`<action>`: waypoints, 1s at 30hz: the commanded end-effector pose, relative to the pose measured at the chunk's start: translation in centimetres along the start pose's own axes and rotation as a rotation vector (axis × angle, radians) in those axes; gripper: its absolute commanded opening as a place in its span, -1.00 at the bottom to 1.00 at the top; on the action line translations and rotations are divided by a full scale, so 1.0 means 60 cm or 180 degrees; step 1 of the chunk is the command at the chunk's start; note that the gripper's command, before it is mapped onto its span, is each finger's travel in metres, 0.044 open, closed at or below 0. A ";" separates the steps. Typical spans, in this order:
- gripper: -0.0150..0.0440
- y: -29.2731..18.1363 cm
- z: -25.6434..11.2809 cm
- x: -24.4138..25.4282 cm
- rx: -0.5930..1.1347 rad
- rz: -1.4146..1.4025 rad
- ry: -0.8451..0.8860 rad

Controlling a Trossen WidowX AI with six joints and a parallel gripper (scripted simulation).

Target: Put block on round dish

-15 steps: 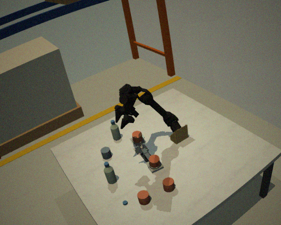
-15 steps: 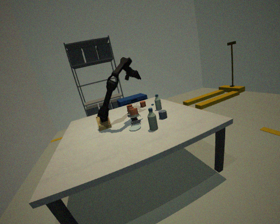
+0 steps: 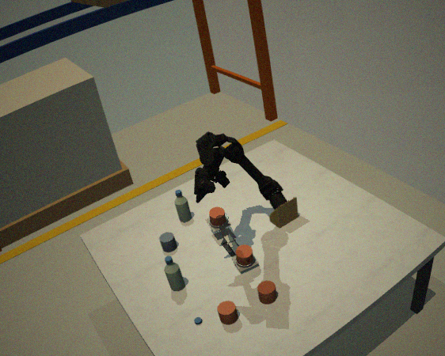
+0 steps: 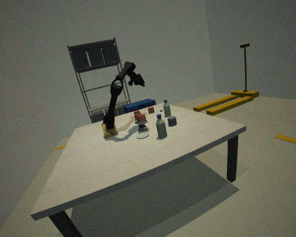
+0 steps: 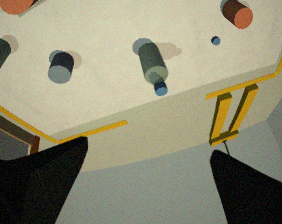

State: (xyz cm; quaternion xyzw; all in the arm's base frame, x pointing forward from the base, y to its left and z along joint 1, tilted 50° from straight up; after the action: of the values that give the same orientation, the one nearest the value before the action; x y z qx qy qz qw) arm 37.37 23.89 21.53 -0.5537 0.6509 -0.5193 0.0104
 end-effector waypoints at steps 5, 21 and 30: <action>1.00 0.035 -0.023 0.005 -0.0012 0.0874 -0.0043; 1.00 0.112 -0.055 0.019 -0.0024 0.2598 -0.0071; 1.00 0.158 -0.068 0.033 -0.0022 0.3569 -0.0081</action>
State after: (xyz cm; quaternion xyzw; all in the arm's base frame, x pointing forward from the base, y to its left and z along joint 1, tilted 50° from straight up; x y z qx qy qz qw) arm 28.55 23.99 18.19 -0.1727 0.8383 -0.4425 0.2678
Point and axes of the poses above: the point midway between the two fingers, 35 mm back from their tips, its own z axis out along the fingers, its own x axis across the jaws, y = z × x, the point moved 5 cm from there along -z, back along the fingers, and after that the axes turned 4 degrees about -z, right-handed, at the moved point
